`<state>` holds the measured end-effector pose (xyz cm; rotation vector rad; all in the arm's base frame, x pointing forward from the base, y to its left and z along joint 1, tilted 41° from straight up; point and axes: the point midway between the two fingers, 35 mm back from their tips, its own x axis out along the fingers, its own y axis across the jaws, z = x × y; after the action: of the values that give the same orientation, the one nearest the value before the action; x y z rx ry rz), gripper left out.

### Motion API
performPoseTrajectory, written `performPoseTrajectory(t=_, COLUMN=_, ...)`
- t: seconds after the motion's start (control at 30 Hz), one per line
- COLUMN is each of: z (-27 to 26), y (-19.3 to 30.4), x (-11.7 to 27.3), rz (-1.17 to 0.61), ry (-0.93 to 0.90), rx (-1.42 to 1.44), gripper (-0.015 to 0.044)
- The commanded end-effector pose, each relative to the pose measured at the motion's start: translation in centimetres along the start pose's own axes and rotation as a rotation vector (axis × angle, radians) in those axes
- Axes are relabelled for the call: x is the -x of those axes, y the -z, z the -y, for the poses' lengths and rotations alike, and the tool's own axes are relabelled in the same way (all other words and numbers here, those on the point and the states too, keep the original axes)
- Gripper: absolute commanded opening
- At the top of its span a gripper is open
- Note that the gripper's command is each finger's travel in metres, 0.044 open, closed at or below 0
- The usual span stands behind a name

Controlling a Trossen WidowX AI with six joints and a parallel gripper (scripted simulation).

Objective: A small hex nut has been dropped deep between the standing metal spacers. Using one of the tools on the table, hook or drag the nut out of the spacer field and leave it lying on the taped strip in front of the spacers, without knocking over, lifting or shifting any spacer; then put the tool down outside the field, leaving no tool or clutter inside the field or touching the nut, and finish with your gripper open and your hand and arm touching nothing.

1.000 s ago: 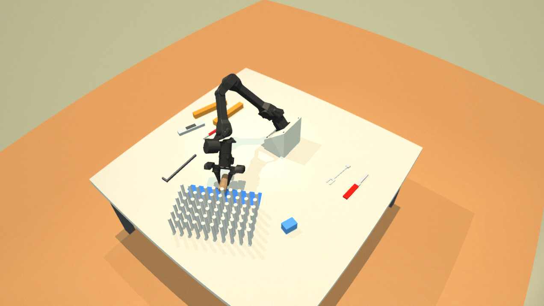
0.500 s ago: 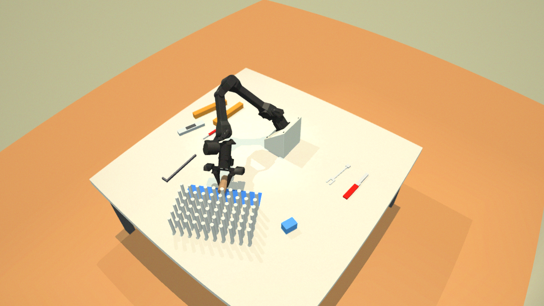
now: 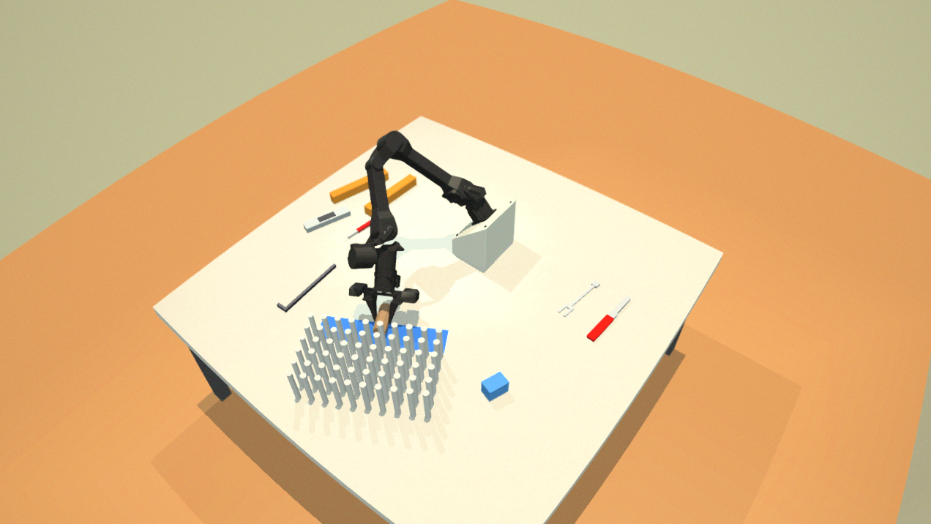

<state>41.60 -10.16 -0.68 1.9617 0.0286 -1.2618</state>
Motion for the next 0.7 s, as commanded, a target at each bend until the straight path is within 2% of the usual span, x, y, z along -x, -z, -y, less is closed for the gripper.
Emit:
performPoseTrajectory(t=0.0, z=0.3, y=-0.1, x=-0.2, rz=-0.002, ry=0.008, rx=0.005, gripper=0.0000)
performPoseTrajectory(t=0.67, z=0.2, y=-1.1, x=0.6, rz=-0.001, ry=0.008, rx=0.004, gripper=0.0000)
